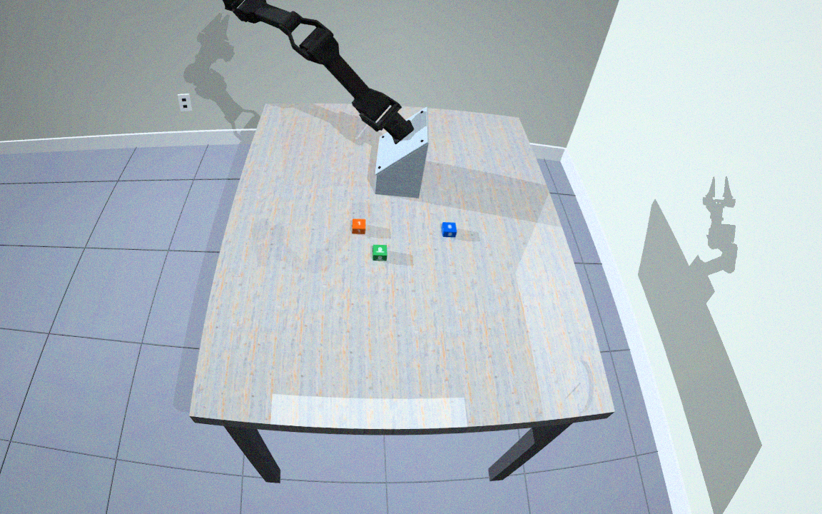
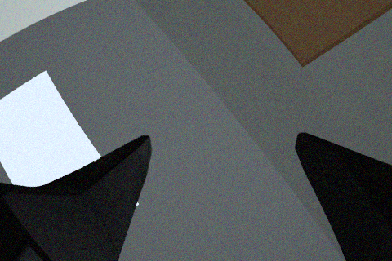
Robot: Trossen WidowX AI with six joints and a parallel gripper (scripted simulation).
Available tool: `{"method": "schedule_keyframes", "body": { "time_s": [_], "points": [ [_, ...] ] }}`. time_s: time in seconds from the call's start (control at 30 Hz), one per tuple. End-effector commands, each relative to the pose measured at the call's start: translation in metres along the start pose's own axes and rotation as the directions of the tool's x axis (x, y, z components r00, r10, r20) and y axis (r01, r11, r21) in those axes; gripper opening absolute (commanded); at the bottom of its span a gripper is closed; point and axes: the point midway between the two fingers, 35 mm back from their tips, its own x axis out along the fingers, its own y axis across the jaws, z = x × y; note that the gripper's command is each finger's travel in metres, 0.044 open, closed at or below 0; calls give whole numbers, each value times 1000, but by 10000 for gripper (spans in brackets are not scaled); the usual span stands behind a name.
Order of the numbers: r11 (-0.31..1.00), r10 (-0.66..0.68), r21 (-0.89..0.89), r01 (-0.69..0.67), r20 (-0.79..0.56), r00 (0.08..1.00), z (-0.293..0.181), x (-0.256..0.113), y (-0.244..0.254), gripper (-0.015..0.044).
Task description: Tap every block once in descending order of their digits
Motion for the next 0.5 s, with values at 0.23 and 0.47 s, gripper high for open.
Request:
{"method": "schedule_keyframes", "body": {
  "time_s": [0.23,0.47],
  "points": [
    [874,-371,-328,358,27,928,29,-56,-93,400],
    [573,-652,-584,575,100,751,57,-145,-155,400]
  ]
}}
